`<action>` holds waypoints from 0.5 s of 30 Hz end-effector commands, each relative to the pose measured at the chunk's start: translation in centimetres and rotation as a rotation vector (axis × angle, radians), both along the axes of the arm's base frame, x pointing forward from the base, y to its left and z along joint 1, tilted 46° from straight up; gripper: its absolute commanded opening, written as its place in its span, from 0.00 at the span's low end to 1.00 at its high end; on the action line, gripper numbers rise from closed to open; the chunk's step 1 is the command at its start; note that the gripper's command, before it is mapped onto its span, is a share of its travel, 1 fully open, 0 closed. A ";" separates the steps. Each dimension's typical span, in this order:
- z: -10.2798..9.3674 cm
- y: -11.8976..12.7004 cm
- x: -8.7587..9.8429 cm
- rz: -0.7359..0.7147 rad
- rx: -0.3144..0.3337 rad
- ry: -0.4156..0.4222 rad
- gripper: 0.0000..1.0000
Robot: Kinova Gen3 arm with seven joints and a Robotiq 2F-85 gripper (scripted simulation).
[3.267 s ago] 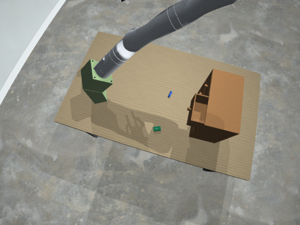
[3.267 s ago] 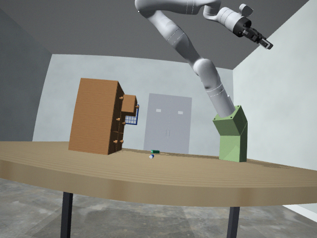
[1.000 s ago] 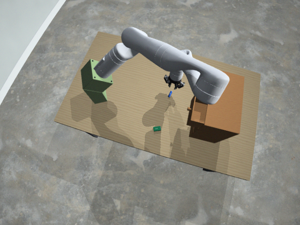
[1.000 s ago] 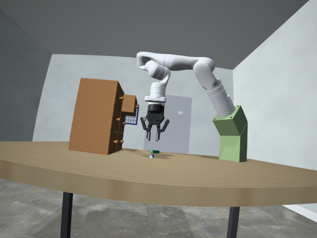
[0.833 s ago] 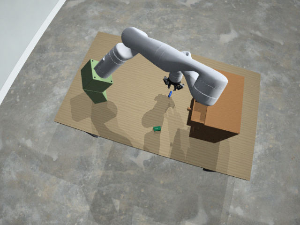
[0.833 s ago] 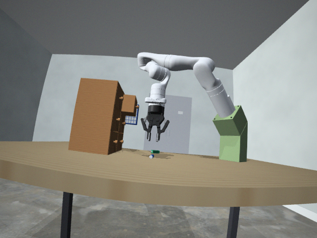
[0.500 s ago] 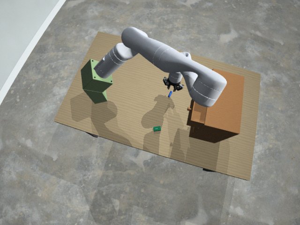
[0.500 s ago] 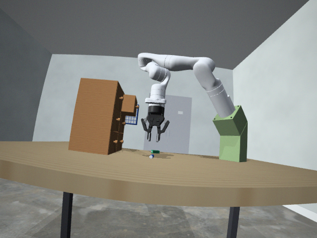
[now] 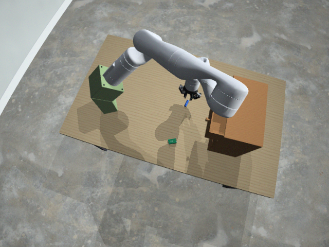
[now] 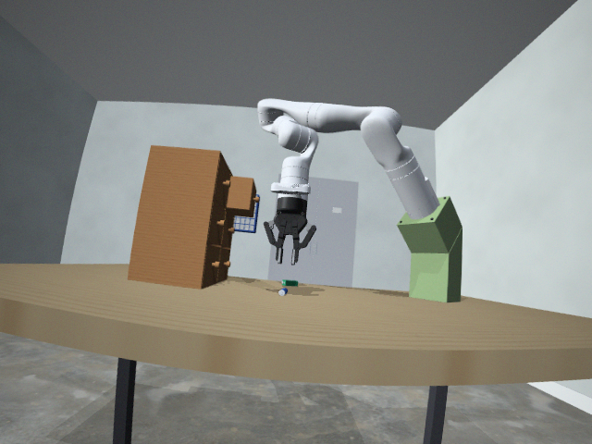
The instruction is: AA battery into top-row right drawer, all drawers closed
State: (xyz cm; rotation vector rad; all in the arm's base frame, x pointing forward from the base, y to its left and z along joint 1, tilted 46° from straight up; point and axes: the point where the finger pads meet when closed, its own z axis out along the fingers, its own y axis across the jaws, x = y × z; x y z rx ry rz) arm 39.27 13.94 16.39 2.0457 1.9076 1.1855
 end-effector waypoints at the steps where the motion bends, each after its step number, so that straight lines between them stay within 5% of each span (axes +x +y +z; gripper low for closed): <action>1: -0.1 0.0 -0.1 0.009 -0.004 -0.005 0.29; 15: -0.2 0.2 0.3 0.009 -0.003 -0.006 0.29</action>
